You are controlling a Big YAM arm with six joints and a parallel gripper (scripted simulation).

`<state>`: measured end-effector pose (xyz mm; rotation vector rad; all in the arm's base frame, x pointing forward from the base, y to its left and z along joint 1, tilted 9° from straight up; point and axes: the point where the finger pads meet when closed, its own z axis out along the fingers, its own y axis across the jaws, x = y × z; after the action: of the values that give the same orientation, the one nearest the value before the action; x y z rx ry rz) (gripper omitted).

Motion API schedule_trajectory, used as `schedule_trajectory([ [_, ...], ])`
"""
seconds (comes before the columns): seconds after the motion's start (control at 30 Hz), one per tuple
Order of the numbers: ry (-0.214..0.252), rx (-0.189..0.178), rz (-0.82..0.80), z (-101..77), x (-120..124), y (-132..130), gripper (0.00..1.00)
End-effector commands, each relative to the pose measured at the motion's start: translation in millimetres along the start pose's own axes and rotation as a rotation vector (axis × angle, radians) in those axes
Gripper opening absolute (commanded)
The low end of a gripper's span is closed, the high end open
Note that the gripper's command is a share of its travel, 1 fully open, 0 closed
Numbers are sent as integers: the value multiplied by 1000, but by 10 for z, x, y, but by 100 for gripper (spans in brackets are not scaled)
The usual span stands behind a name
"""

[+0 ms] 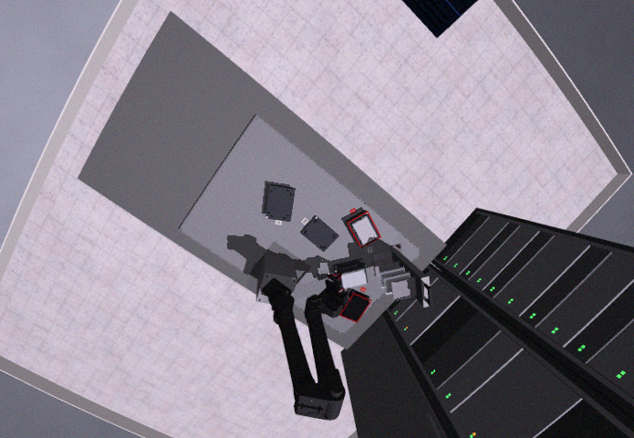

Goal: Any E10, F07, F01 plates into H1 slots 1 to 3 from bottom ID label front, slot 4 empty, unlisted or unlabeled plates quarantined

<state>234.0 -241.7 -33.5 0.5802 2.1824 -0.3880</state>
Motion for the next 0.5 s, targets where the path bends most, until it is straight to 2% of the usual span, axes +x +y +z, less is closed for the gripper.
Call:
schedule_trajectory([
  [0.0,-39,15,-12,44,-111,-71,86],
  [0.47,-36,14,-12,86,-45,-67,86],
])
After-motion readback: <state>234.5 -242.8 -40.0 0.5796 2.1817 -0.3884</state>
